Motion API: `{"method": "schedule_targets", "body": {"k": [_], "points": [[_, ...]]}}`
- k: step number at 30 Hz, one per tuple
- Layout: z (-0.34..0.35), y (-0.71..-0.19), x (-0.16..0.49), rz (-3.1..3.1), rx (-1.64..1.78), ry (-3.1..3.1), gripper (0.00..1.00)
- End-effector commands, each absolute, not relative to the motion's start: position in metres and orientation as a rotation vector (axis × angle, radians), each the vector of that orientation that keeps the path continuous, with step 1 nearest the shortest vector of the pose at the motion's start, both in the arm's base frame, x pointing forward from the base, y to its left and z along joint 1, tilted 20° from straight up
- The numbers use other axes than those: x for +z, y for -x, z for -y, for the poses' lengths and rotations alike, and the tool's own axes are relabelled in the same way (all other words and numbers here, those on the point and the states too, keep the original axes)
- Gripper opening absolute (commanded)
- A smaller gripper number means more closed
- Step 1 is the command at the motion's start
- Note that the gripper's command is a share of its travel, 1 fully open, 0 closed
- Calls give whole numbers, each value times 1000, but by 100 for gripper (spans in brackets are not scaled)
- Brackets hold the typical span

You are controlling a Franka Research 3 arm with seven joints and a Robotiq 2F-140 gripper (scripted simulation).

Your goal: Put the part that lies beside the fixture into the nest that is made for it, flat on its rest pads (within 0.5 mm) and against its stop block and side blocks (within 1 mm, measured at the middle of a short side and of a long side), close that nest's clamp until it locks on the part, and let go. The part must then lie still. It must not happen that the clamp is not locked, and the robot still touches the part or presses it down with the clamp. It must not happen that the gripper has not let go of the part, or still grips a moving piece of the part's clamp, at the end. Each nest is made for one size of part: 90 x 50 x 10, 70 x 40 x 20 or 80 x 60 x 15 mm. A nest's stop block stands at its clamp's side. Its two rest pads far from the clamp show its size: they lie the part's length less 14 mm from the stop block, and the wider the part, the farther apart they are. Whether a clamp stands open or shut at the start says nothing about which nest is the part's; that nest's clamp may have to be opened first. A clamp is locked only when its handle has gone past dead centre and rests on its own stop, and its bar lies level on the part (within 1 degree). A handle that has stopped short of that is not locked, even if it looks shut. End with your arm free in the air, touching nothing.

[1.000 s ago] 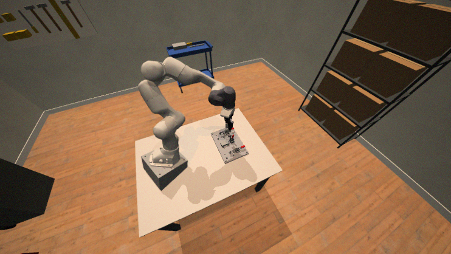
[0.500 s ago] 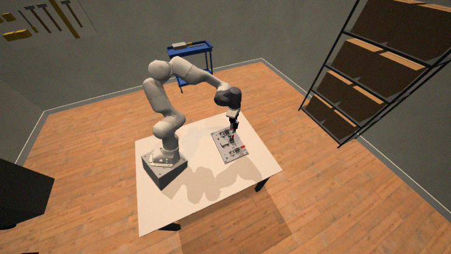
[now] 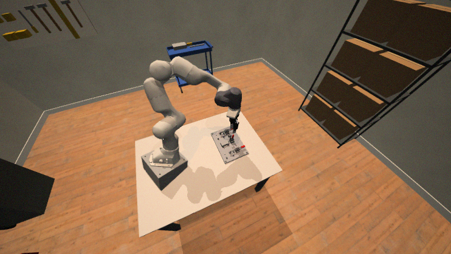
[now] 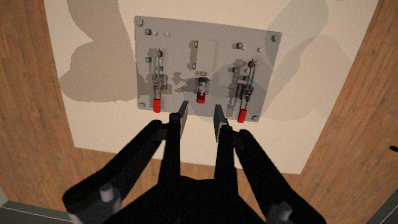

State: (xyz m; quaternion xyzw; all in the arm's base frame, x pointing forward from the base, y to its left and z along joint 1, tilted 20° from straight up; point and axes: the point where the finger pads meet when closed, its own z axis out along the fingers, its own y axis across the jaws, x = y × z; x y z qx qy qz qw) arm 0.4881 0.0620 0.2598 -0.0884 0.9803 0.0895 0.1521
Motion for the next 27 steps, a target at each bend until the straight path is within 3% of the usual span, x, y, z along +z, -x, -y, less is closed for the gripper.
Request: {"method": "schedule_targets", "body": {"k": [1, 27], "points": [[-62, -491, 254, -2808, 251, 254, 28], [-73, -507, 202, -2808, 251, 254, 28]]}}
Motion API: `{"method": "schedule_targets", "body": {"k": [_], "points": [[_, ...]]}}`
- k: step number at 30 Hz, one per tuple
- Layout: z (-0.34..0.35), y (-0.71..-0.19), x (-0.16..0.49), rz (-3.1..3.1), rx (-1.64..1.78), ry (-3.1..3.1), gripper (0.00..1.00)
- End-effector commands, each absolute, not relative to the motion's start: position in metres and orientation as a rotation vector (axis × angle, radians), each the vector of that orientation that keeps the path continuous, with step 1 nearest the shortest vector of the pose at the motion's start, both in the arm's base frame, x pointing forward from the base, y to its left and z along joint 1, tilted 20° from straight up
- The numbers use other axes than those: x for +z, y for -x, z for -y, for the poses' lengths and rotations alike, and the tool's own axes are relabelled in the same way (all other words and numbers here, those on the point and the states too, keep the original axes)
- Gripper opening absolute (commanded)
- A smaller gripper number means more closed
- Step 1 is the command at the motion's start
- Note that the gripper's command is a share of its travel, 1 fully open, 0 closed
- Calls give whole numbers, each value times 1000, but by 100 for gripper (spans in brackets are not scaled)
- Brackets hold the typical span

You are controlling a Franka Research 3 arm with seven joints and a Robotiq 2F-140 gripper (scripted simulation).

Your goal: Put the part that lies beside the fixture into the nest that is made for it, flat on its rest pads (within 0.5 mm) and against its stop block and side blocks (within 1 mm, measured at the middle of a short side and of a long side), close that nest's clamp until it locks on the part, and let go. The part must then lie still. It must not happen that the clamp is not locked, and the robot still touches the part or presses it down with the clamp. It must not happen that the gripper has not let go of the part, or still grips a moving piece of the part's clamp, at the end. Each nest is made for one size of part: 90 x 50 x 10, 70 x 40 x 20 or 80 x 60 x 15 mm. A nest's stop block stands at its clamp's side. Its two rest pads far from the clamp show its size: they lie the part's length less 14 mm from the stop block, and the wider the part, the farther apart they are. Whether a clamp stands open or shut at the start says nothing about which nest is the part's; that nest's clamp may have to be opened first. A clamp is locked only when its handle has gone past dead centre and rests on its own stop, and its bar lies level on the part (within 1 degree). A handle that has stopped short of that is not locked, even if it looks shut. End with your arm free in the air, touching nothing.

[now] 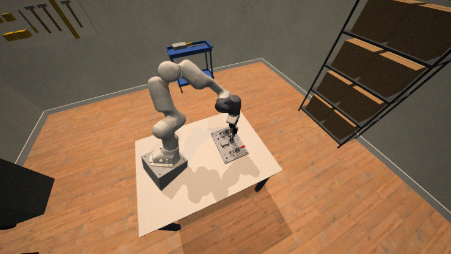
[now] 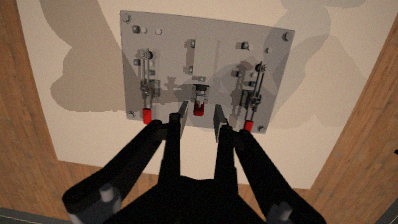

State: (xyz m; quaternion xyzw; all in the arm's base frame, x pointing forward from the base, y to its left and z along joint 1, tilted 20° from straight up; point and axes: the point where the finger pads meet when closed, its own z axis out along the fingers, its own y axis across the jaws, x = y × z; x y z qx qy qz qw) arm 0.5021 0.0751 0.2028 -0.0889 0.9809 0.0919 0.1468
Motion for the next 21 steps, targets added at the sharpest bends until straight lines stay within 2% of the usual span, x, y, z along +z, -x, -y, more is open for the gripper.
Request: {"method": "schedule_targets", "body": {"k": [1, 21], "points": [[-73, -508, 201, -2808, 251, 254, 28], [-74, -509, 197, -2808, 251, 254, 28]]}}
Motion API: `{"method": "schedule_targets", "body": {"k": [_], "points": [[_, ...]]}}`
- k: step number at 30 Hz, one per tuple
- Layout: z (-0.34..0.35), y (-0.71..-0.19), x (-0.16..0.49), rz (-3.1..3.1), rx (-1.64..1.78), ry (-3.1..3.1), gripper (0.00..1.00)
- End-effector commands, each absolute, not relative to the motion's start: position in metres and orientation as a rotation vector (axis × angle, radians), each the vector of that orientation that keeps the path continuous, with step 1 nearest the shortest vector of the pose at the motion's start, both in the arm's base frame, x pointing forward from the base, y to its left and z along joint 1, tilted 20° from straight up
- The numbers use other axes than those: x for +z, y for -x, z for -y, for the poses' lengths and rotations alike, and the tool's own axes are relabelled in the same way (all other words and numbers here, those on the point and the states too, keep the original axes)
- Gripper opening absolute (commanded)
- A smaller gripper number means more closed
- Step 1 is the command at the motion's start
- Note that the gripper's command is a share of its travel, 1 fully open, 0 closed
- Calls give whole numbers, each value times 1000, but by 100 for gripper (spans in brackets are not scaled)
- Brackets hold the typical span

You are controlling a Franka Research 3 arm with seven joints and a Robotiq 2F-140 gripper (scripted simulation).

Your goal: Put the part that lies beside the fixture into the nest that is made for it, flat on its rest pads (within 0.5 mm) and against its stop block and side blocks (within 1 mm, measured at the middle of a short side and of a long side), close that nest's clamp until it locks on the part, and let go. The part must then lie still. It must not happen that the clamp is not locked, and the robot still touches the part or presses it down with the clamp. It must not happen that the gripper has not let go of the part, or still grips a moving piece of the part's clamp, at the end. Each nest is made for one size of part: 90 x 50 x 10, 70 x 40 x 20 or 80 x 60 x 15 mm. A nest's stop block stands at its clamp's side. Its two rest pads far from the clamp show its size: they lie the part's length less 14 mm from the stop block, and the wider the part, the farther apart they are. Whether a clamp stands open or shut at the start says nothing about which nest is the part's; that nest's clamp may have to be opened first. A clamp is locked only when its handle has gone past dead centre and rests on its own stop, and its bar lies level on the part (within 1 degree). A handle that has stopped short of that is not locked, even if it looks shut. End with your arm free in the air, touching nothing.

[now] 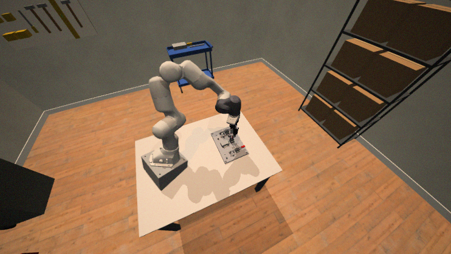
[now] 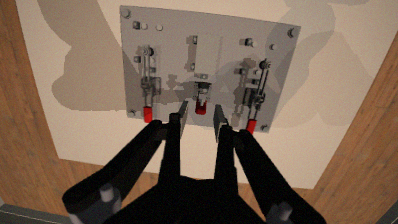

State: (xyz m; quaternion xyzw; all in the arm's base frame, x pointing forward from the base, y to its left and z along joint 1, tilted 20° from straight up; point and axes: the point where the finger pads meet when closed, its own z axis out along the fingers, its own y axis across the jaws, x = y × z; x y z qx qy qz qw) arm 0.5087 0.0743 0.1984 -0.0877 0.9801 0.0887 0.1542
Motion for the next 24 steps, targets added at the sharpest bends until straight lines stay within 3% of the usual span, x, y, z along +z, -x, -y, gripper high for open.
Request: {"method": "schedule_targets", "body": {"k": [1, 24], "points": [[-74, -509, 197, -2808, 251, 254, 28], [-80, -518, 164, -2808, 251, 254, 28]]}}
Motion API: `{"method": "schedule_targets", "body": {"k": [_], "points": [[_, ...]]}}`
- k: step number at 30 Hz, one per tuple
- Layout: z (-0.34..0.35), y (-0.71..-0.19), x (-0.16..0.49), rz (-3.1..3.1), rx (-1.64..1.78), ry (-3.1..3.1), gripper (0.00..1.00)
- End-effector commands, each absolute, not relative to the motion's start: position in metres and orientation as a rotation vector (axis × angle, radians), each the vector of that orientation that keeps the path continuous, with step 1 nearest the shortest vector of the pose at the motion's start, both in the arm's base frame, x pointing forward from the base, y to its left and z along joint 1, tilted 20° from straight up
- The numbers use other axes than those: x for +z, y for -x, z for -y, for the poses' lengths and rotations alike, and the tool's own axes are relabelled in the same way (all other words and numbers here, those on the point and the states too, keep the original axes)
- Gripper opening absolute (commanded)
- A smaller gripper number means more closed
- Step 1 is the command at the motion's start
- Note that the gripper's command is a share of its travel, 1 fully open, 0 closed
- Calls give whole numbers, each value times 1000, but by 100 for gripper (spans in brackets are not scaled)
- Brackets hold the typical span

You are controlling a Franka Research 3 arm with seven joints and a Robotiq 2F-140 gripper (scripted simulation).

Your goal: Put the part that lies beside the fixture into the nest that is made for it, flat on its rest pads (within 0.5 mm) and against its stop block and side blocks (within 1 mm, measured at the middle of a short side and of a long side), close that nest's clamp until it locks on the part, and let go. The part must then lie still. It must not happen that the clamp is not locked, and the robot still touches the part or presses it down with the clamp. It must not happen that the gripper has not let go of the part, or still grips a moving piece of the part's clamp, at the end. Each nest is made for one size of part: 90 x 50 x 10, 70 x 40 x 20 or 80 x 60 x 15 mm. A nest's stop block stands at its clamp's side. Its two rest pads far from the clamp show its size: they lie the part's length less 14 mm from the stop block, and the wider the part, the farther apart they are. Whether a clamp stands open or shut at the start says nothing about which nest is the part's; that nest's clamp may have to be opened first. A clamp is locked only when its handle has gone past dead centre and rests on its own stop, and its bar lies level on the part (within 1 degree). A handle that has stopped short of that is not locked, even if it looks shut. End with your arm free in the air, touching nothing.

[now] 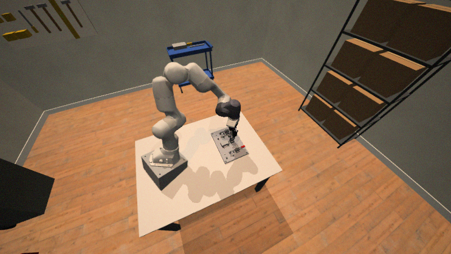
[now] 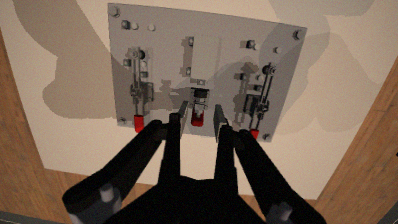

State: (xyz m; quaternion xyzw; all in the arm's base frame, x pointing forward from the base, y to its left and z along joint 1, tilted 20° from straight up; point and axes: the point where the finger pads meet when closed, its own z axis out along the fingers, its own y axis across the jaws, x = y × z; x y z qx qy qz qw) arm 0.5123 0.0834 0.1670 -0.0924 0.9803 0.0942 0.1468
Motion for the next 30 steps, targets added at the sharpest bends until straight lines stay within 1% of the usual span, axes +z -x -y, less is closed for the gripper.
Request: {"method": "schedule_targets", "body": {"k": [1, 19, 20, 30], "points": [[-80, -519, 163, -2808, 251, 254, 28], [-81, -519, 162, -2808, 251, 254, 28], [-81, -519, 162, -2808, 251, 254, 0], [-81, -519, 162, -2808, 251, 254, 0]]}}
